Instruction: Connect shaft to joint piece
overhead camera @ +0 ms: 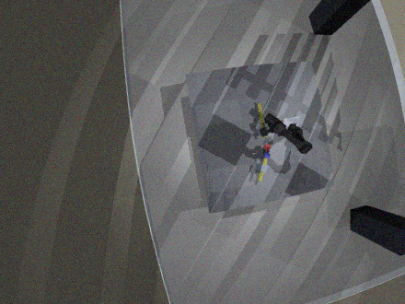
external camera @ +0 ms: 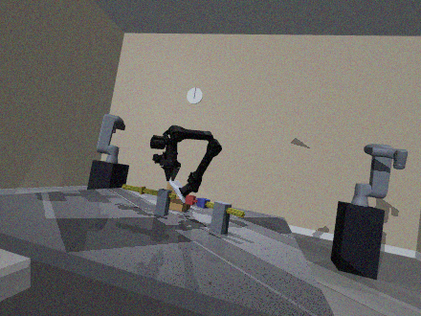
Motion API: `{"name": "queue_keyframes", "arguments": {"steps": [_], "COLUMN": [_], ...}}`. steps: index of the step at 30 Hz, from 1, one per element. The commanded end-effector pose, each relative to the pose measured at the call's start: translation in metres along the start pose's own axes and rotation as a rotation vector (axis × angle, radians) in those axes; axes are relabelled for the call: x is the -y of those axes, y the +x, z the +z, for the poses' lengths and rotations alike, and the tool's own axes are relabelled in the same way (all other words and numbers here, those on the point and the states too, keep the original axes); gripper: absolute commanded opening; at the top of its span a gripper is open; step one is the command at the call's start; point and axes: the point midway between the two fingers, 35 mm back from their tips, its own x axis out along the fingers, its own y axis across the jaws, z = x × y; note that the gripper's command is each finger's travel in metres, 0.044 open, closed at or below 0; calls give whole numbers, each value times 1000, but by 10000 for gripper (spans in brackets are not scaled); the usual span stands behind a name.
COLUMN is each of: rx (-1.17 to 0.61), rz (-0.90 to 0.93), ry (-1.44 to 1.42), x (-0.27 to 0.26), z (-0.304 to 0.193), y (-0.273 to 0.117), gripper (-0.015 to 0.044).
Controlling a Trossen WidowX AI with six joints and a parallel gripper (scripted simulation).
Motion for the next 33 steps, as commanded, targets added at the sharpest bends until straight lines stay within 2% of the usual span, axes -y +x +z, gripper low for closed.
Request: {"name": "queue_keyframes", "arguments": {"steps": [1,13,33], "rx": [-24,-25,61], "rz": [5,5,-22], "ry": [124,123,-553], "x": [0,0,0], "z": [-17,-16,77], "y": [8,9,-11], "gripper": [440,440,440]}}
